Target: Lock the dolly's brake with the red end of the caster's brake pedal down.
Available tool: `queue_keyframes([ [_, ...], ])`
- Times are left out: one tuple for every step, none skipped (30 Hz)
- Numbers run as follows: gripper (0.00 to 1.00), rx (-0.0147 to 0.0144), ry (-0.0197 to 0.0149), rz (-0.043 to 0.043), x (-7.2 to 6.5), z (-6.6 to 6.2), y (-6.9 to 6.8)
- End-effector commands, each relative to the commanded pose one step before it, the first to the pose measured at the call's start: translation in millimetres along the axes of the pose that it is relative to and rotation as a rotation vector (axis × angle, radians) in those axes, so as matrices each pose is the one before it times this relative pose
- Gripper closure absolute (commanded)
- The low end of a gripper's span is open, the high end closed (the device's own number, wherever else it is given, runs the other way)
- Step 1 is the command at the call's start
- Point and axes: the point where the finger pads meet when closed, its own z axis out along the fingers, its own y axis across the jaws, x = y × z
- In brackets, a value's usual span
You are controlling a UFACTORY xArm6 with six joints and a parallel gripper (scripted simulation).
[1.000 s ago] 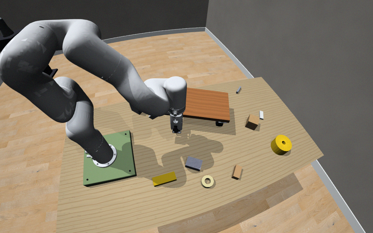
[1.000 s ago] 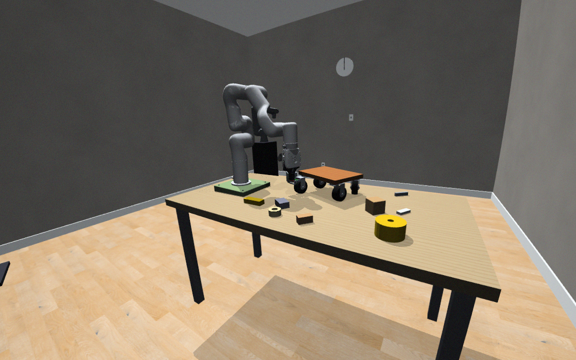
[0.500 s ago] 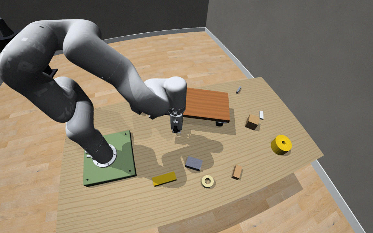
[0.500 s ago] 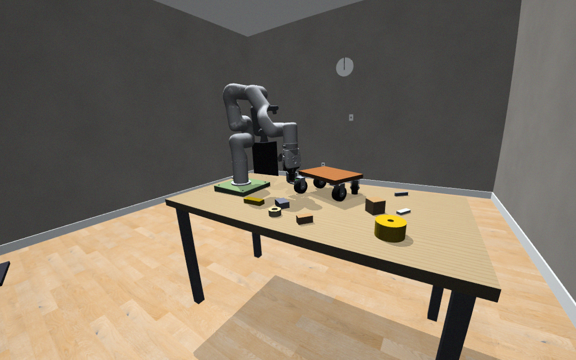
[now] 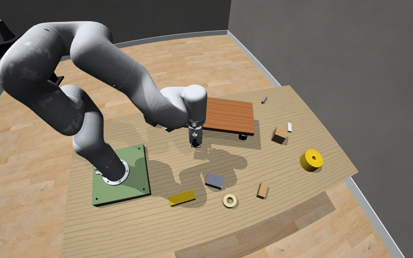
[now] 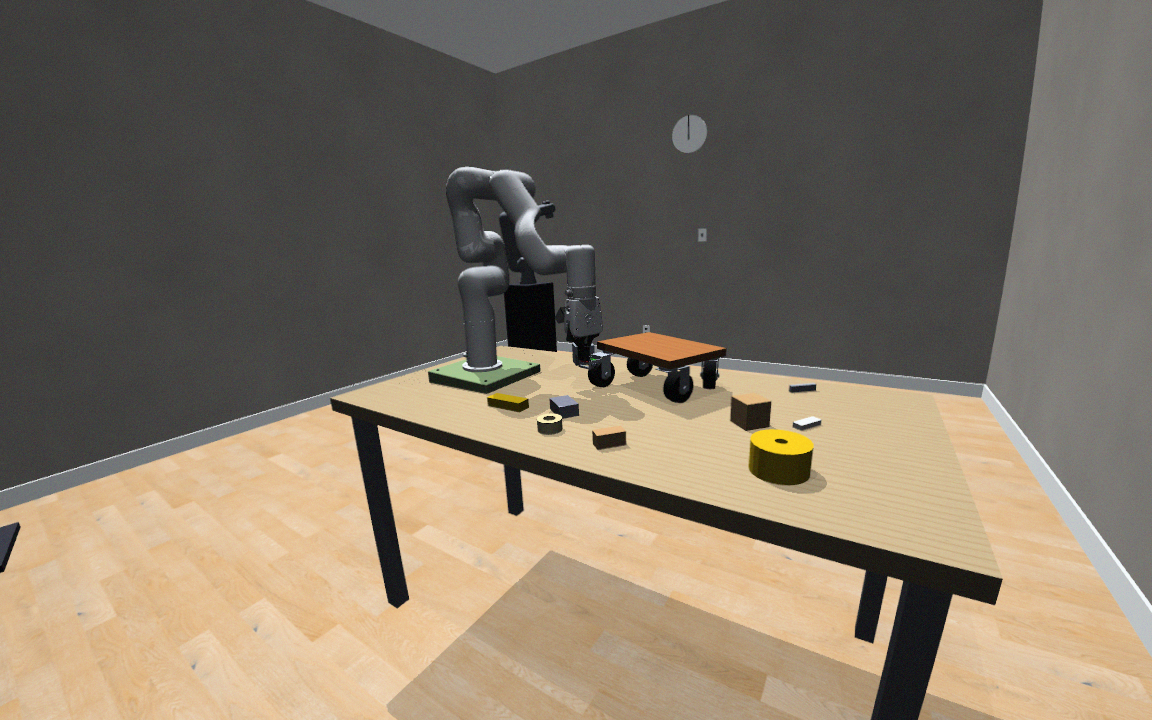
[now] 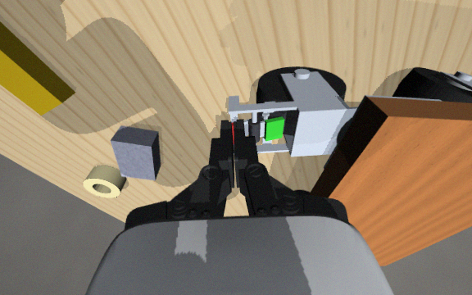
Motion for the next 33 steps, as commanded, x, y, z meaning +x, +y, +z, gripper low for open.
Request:
queue_keyframes([
  [1.0, -0.00129, -0.00336, 0.0, -1.37, -1.15, 0.53],
  [1.0, 0.0, 0.0, 0.0, 0.0, 0.0, 0.0],
  [1.0, 0.0, 0.0, 0.0, 0.0, 0.0, 0.0],
  [1.0, 0.0, 0.0, 0.0, 0.0, 0.0, 0.0],
  [1.0, 0.0, 0.0, 0.0, 0.0, 0.0, 0.0],
  [1.0, 0.0, 0.0, 0.0, 0.0, 0.0, 0.0],
  [1.0, 0.0, 0.0, 0.0, 0.0, 0.0, 0.0],
  [1.0, 0.0, 0.0, 0.0, 0.0, 0.0, 0.0],
  [1.0, 0.0, 0.0, 0.0, 0.0, 0.0, 0.0],
  [1.0, 0.0, 0.0, 0.0, 0.0, 0.0, 0.0],
  [1.0, 0.0, 0.0, 0.0, 0.0, 0.0, 0.0],
  [1.0, 0.0, 0.0, 0.0, 0.0, 0.0, 0.0],
  [1.0, 0.0, 0.0, 0.0, 0.0, 0.0, 0.0],
  [1.0, 0.0, 0.0, 0.0, 0.0, 0.0, 0.0],
  [1.0, 0.0, 0.0, 0.0, 0.0, 0.01, 0.0],
  [1.0, 0.0, 0.0, 0.0, 0.0, 0.02, 0.0],
  [1.0, 0.0, 0.0, 0.0, 0.0, 0.04, 0.0],
  [1.0, 0.0, 0.0, 0.0, 0.0, 0.07, 0.0],
  [1.0, 0.0, 0.0, 0.0, 0.0, 0.1, 0.0],
  [1.0, 0.0, 0.0, 0.0, 0.0, 0.13, 0.0],
  [1.0, 0.0, 0.0, 0.0, 0.0, 0.16, 0.0],
  [1.0, 0.0, 0.0, 0.0, 0.0, 0.2, 0.0],
  [1.0, 0.0, 0.0, 0.0, 0.0, 0.23, 0.0],
  [1.0, 0.0, 0.0, 0.0, 0.0, 0.27, 0.0],
  [1.0, 0.0, 0.0, 0.0, 0.0, 0.3, 0.0],
  [1.0, 0.0, 0.0, 0.0, 0.0, 0.34, 0.0],
  [1.0, 0.0, 0.0, 0.0, 0.0, 0.37, 0.0],
  [1.0, 0.0, 0.0, 0.0, 0.0, 0.4, 0.0],
  [1.0, 0.0, 0.0, 0.0, 0.0, 0.43, 0.0],
  [1.0, 0.0, 0.0, 0.0, 0.0, 0.0, 0.0],
  [1.0, 0.0, 0.0, 0.0, 0.0, 0.0, 0.0],
  [1.0, 0.0, 0.0, 0.0, 0.0, 0.45, 0.0],
  [1.0, 0.0, 0.0, 0.0, 0.0, 0.47, 0.0],
])
